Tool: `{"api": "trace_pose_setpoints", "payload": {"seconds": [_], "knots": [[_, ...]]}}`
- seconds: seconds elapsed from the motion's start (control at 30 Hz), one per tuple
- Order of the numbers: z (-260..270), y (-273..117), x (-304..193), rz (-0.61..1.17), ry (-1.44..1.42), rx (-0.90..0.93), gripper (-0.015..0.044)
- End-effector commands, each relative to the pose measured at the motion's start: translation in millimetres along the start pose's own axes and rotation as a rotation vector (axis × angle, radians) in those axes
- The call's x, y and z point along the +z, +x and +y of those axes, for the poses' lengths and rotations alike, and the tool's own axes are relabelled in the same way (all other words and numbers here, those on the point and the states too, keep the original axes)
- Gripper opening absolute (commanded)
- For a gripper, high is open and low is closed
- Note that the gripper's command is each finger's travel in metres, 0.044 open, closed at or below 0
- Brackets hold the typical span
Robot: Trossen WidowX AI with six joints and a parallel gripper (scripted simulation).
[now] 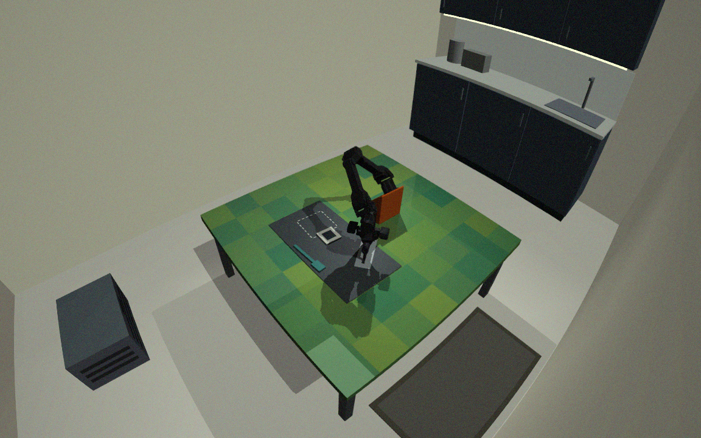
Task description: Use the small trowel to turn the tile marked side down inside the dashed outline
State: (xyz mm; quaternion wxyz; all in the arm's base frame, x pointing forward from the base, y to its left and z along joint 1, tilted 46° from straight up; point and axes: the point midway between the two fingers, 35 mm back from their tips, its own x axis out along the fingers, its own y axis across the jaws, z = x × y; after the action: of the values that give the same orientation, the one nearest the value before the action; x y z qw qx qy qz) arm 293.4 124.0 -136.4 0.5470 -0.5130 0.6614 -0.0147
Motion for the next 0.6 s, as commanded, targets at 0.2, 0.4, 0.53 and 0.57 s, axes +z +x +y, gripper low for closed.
{"api": "trace_pose_setpoints", "payload": {"seconds": [0.2, 0.4, 0.53, 0.57], "knots": [[-0.4, 1.7, 0.0, 0.002, 0.292, 0.001, 0.0130], [-0.4, 1.7, 0.0, 0.002, 0.363, 0.001, 0.0130], [-0.4, 1.7, 0.0, 0.002, 0.363, 0.001, 0.0183], [-0.4, 1.7, 0.0, 0.002, 0.363, 0.001, 0.0209]]}}
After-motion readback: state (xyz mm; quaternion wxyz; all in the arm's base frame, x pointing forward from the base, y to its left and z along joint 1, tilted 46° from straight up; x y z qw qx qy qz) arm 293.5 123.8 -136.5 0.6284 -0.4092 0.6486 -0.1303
